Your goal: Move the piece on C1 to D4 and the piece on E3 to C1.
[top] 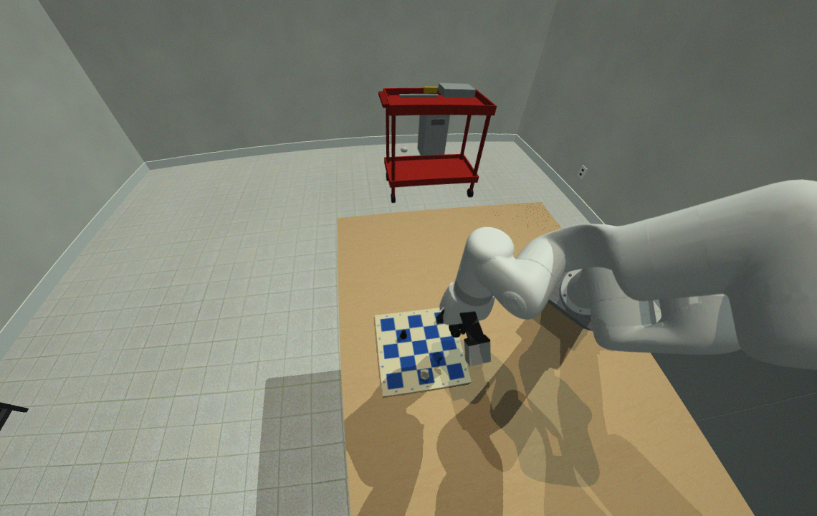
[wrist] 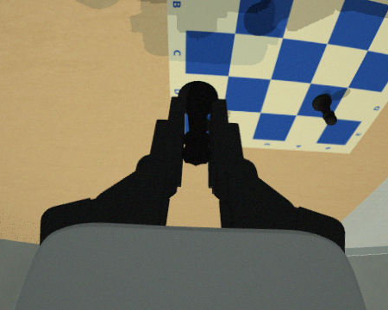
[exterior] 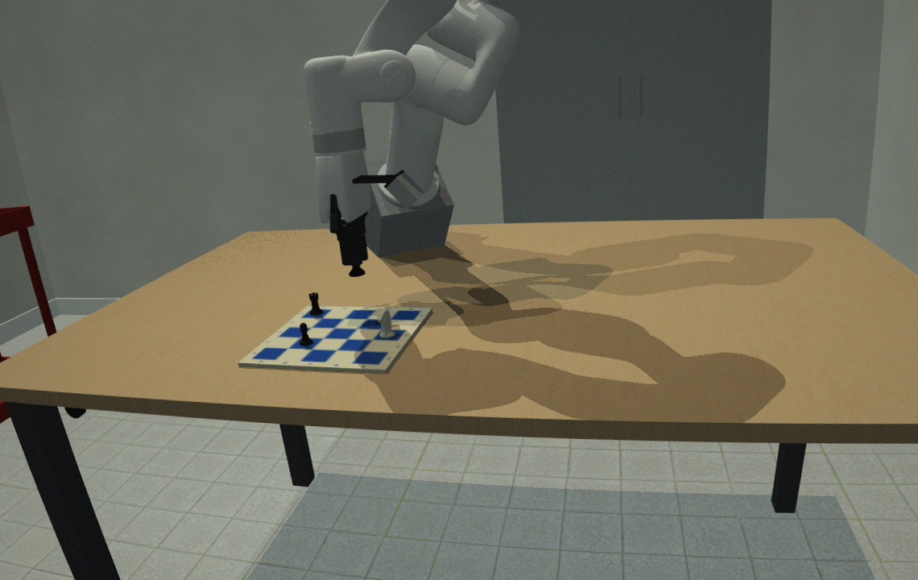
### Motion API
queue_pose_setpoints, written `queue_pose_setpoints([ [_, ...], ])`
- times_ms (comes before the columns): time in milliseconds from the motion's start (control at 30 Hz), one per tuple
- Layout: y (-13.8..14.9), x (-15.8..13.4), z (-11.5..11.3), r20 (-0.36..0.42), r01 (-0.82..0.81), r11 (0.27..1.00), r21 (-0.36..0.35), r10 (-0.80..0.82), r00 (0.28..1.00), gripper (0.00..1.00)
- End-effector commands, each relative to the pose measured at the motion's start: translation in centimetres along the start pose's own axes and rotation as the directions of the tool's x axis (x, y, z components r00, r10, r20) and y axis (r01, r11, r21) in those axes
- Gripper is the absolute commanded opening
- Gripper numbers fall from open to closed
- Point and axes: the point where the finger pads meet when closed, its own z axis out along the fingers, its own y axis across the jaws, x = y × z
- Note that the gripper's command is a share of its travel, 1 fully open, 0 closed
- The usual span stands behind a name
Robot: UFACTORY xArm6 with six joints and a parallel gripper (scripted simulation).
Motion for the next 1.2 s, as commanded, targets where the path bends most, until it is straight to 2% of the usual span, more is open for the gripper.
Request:
queue_pose_setpoints([
  [0,0.8,-0.1,2.9,0.0,0.002,1.0,-0.012,-0.002,1.0,0.0],
  [200,0.9,-0.1,4.9,0.0,0.002,1.0,-0.011,-0.002,1.0,0.0],
  [367,0.9,-0.1,5.7,0.0,0.002,1.0,-0.012,-0.002,1.0,0.0],
  [1167,0.9,-0.1,5.9,0.0,0.002,1.0,-0.011,-0.002,1.0,0.0],
])
